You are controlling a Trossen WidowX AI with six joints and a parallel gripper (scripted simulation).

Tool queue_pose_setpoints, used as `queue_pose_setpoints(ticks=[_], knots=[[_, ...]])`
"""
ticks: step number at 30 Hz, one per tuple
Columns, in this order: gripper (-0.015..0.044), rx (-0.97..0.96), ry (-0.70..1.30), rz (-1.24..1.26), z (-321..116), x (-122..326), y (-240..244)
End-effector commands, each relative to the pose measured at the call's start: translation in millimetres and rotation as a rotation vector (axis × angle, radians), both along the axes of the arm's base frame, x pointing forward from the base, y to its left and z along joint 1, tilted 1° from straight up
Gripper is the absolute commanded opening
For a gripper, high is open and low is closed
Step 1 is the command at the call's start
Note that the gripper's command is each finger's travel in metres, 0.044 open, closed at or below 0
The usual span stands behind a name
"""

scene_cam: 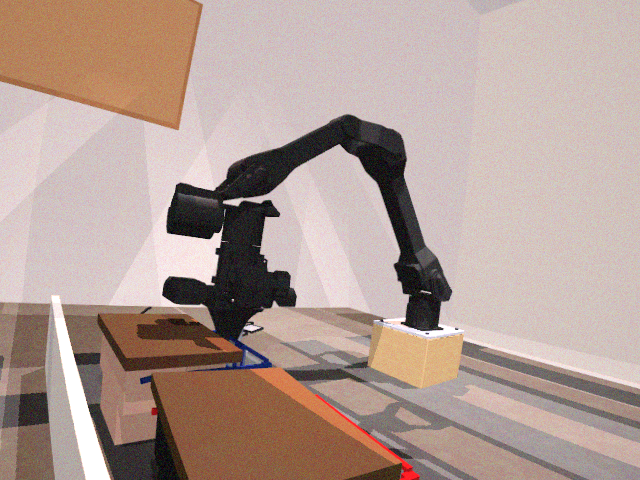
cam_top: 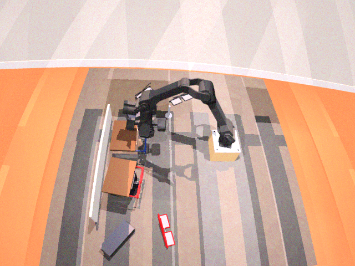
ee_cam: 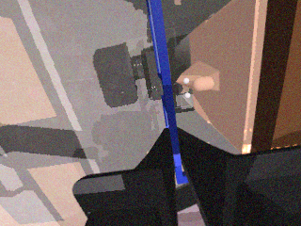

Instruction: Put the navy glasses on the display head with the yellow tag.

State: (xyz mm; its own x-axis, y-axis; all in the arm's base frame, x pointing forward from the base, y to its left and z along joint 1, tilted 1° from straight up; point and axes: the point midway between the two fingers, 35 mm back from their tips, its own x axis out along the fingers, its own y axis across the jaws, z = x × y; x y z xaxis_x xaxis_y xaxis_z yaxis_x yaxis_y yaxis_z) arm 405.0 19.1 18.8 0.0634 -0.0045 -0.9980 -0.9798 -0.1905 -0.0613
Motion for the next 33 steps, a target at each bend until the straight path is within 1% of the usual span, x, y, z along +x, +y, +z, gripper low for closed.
queue_pose_setpoints(ticks=[1,33], knots=[[0.0,-0.003,-0.01,-0.002,3.0,7.1,0.7],[0.0,-0.003,-0.01,-0.002,1.3,11.8,1.5]])
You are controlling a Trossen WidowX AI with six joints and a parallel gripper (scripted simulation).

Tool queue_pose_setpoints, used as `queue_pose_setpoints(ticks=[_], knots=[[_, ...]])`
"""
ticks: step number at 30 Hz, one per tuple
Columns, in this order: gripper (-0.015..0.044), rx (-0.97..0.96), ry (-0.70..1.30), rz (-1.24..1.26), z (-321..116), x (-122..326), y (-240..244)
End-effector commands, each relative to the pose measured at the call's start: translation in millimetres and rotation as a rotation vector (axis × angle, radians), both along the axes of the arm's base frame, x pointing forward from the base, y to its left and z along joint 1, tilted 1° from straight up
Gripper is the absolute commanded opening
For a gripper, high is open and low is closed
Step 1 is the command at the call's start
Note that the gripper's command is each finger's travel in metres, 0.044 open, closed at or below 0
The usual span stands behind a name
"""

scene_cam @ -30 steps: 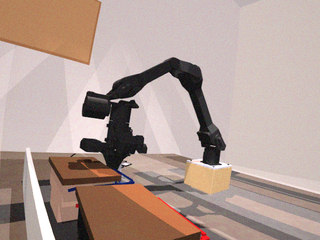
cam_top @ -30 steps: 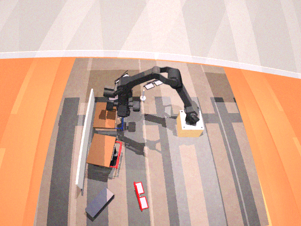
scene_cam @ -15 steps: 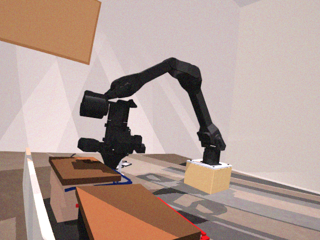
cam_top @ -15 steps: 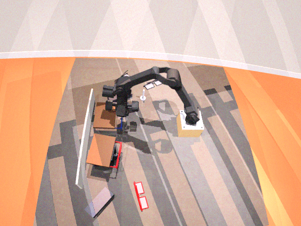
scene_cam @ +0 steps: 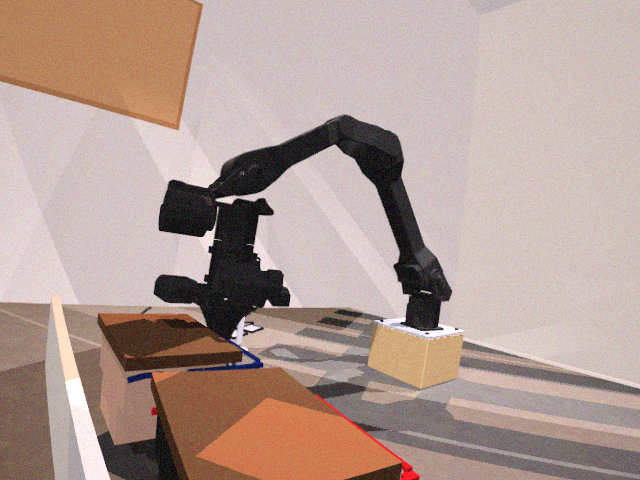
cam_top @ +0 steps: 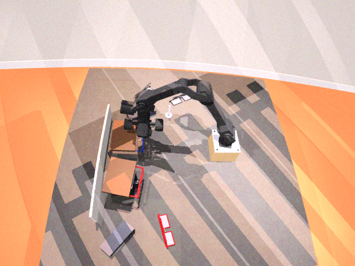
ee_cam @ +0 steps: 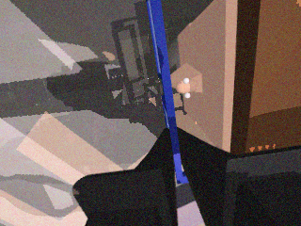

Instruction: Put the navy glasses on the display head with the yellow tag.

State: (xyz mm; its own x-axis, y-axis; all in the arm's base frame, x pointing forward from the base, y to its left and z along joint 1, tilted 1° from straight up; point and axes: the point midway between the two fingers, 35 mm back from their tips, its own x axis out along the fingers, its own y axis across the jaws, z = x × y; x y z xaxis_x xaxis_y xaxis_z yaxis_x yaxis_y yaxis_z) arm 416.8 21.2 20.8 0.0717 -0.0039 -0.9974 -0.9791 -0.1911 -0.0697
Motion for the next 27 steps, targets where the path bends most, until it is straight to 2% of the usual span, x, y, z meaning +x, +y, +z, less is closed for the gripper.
queue_pose_setpoints(ticks=[1,9,13,21,27], knots=[[0.0,-0.003,-0.002,-0.003,-1,0,-1],[0.0,-0.003,-0.002,-0.003,-5,1,0],[0.0105,0.0,-0.001,0.0,-4,1,0],[0.0108,0.0,-0.001,0.0,-4,1,0],[0.0108,-0.002,0.019,-0.003,28,-2,0]])
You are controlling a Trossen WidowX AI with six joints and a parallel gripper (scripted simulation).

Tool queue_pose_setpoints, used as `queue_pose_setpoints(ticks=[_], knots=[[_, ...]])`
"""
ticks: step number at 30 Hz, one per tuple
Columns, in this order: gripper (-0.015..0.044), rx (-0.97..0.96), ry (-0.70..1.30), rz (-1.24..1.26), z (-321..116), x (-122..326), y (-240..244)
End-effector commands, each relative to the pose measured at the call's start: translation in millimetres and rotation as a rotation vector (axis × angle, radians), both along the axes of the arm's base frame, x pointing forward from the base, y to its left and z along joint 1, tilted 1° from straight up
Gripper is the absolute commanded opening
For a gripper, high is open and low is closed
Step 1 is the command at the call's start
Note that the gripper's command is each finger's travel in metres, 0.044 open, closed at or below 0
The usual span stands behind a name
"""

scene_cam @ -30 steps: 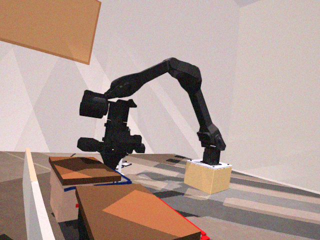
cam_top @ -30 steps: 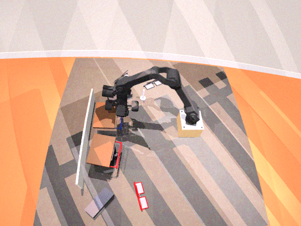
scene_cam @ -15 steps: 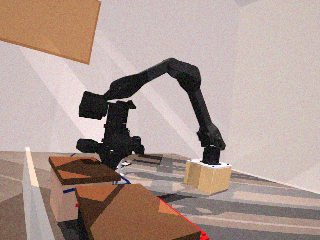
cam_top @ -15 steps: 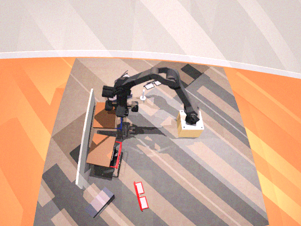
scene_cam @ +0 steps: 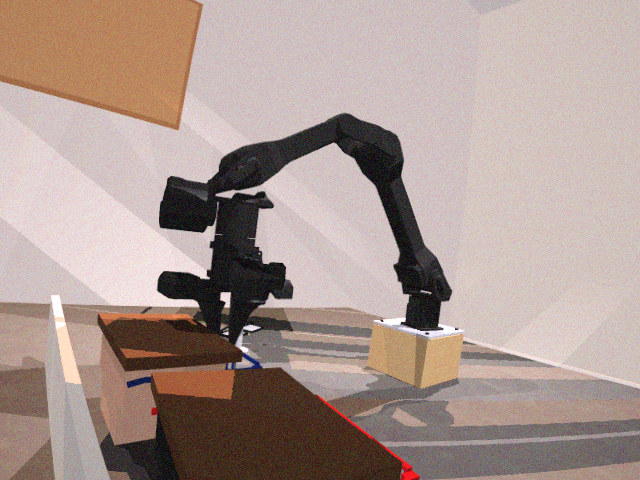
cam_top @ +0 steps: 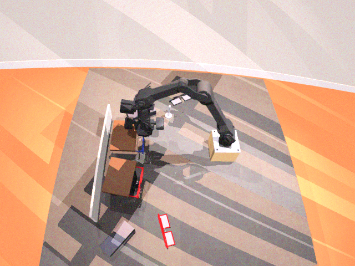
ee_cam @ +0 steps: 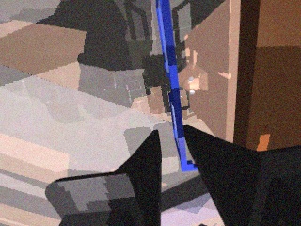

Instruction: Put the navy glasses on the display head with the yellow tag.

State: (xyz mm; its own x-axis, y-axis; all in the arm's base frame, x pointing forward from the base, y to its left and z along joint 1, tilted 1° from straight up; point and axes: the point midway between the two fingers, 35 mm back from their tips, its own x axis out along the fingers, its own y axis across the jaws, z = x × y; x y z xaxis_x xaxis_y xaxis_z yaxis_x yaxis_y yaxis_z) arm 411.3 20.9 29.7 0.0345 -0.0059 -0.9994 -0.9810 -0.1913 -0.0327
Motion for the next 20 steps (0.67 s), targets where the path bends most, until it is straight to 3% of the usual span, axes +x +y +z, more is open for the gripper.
queue_pose_setpoints(ticks=[1,20], knots=[[0.0108,0.0,-0.018,-0.003,19,4,0],[0.0108,-0.001,-0.014,-0.003,33,-53,-11]])
